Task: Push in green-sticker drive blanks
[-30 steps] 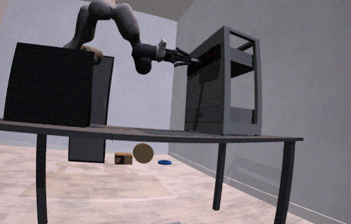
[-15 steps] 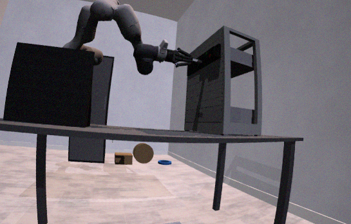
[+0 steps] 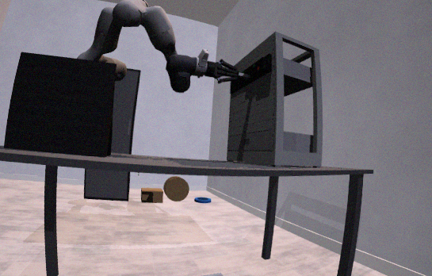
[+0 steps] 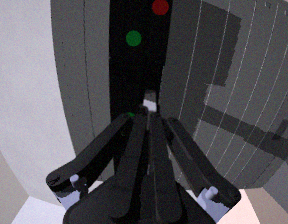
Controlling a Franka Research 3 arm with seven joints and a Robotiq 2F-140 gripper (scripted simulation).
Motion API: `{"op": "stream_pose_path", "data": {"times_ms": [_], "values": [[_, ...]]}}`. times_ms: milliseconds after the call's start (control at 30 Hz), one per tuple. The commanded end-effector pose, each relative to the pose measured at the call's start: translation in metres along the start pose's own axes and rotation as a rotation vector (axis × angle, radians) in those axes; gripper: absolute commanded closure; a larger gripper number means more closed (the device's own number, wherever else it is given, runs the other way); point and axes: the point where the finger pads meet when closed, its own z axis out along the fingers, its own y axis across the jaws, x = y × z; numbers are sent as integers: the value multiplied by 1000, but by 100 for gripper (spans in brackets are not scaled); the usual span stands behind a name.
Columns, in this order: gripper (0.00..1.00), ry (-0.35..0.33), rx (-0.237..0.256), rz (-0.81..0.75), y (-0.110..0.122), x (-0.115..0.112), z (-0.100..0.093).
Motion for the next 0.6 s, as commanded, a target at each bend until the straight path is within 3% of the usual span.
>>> {"op": "stream_pose_path", "data": {"times_ms": [0,567], "values": [[100,-5,-9,8,4,-2,3],[100,-5,-9,8,5,-3,6]]}}
